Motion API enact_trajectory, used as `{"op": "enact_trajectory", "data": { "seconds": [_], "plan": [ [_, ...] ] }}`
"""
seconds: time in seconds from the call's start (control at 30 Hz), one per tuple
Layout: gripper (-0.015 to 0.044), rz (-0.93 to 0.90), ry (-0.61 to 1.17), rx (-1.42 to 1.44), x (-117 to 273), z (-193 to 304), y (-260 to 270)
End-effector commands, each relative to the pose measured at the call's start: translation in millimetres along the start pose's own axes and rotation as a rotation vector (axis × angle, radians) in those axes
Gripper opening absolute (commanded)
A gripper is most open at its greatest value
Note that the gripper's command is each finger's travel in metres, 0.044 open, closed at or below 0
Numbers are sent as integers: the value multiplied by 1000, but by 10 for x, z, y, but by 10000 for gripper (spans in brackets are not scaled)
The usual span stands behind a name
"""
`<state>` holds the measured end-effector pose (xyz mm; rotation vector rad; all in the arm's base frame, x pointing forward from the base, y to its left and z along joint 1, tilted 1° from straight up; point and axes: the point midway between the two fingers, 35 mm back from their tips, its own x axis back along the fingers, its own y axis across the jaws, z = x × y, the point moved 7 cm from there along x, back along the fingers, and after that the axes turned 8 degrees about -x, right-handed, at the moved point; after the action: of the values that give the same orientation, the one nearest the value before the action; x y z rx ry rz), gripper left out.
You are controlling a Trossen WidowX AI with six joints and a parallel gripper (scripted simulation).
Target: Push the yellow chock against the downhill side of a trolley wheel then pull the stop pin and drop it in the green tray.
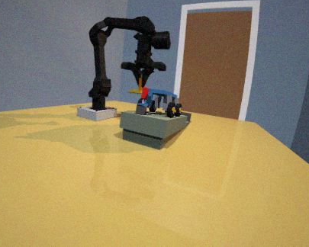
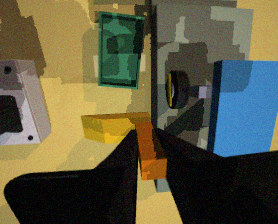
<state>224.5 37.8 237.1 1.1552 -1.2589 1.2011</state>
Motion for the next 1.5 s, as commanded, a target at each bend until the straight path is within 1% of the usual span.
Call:
{"op": "enact_trajectory", "data": {
  "seconds": [0.0,0.93,1.03,1.47],
  "plan": [
    [0,5,2,-5,-10,-133,-8],
    [0,4,-10,-5,-134,-1255,-30],
    [0,4,-10,0,-131,-1314,-40],
    [0,-11,23,429,-132,-1353,-50]
  ]
}}
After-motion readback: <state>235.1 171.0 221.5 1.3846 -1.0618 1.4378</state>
